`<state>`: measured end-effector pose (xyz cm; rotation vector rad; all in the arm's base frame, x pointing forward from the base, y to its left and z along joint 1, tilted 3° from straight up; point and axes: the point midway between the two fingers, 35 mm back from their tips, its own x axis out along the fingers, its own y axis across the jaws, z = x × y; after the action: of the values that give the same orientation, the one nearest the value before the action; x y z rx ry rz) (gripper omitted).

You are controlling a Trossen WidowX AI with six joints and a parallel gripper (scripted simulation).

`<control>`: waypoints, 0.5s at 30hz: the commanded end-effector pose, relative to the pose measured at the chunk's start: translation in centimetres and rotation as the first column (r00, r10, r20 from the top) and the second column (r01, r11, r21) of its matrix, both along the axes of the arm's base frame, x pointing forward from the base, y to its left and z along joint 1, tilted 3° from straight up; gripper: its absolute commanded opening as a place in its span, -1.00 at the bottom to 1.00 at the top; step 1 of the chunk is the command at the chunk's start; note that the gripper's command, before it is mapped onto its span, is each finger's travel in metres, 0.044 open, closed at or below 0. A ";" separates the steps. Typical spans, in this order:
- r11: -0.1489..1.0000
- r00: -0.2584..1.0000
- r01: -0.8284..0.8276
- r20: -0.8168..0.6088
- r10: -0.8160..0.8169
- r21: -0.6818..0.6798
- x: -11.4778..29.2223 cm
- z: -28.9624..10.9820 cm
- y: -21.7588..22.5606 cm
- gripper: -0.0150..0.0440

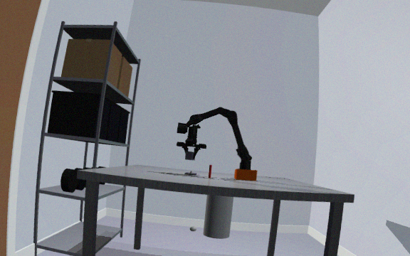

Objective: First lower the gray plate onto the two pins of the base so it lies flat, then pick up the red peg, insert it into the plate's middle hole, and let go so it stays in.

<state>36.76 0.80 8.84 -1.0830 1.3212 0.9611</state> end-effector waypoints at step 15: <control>0.994 0.994 -0.111 -0.010 0.111 -0.005 -0.5 -2.7 -5.1 -0.49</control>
<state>36.45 -3.69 6.62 -1.1579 1.2901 1.0282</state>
